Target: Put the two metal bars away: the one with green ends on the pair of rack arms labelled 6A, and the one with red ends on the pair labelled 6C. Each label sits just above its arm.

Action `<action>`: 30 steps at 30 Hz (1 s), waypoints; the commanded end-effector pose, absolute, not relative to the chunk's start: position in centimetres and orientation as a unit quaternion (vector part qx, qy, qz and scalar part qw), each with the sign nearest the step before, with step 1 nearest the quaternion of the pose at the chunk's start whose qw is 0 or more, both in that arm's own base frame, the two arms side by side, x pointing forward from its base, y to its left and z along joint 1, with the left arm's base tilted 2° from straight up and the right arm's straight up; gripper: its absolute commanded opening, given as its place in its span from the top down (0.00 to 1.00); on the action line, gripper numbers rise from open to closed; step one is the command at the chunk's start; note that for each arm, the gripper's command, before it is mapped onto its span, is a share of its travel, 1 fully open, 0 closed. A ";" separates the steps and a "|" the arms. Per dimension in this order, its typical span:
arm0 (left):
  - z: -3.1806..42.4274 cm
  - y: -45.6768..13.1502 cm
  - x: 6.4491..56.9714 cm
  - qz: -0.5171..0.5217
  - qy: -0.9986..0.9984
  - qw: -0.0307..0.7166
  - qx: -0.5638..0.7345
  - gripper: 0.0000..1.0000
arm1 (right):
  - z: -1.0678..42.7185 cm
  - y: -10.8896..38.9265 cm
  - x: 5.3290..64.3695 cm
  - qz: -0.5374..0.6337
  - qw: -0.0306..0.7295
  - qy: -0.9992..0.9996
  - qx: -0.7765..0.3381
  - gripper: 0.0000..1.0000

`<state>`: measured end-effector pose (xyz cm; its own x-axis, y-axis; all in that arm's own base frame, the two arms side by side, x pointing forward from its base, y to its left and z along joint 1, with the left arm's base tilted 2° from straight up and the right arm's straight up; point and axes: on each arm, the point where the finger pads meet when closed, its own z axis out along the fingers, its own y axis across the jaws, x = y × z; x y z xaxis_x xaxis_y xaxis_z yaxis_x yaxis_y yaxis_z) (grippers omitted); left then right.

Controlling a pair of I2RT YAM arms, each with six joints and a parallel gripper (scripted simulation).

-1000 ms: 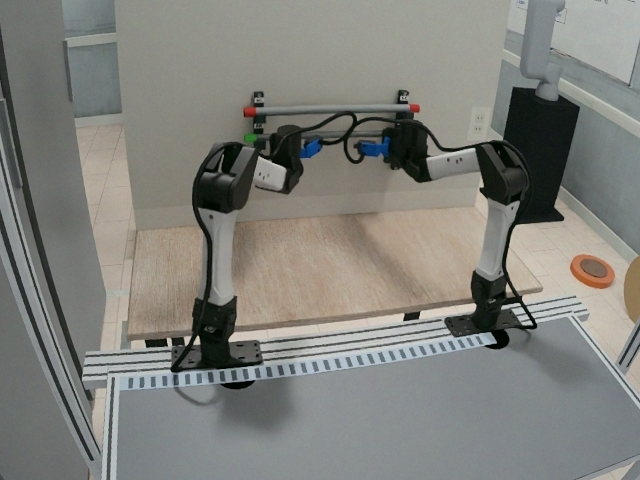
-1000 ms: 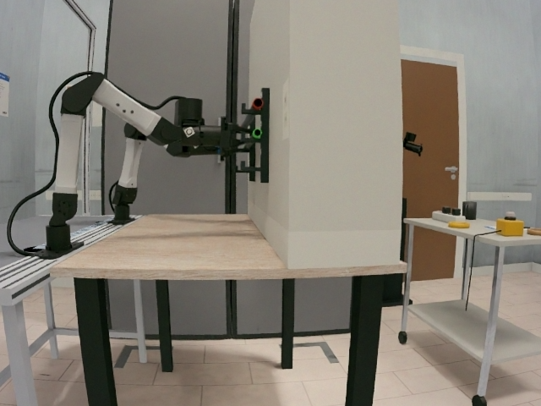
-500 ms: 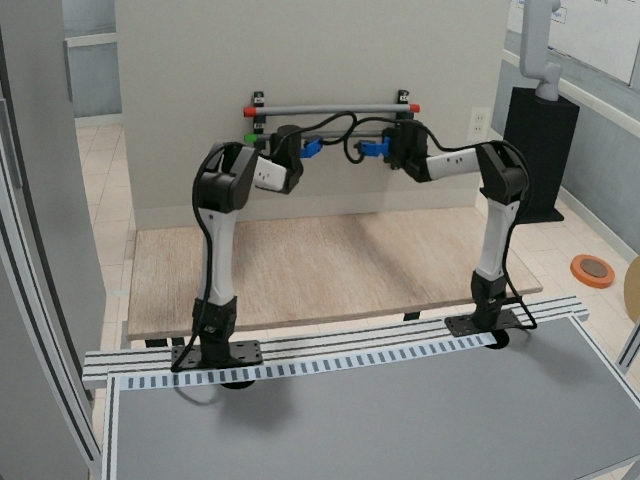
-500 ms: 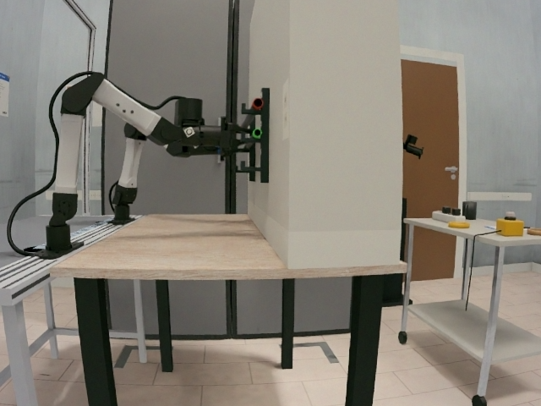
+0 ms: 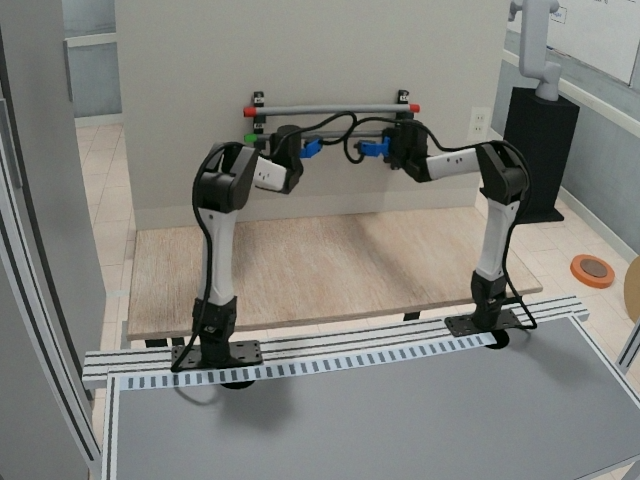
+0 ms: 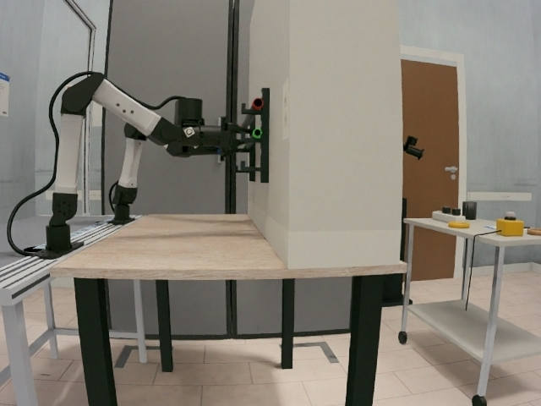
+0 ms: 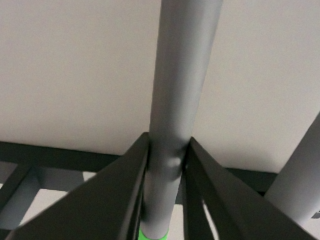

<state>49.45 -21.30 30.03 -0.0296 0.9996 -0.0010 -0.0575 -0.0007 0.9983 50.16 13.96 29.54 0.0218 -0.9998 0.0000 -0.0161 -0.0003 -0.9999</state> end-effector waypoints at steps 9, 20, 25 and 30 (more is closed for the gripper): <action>28.4 -22.0 49.2 0.515 0.494 0.497 0.495 1.00 | 30.3 14.0 49.8 -0.493 0.505 0.494 -0.507 1.00; 28.6 -22.0 49.0 0.515 0.494 0.497 0.495 1.00 | 30.4 14.0 49.5 -0.493 0.505 0.494 -0.507 1.00; 28.9 -22.0 49.0 0.515 0.494 0.497 0.495 1.00 | 30.7 14.0 49.5 -0.493 0.505 0.494 -0.507 1.00; 29.3 -22.0 49.0 0.515 0.494 0.497 0.495 1.00 | 31.1 14.0 49.5 -0.493 0.505 0.494 -0.507 1.00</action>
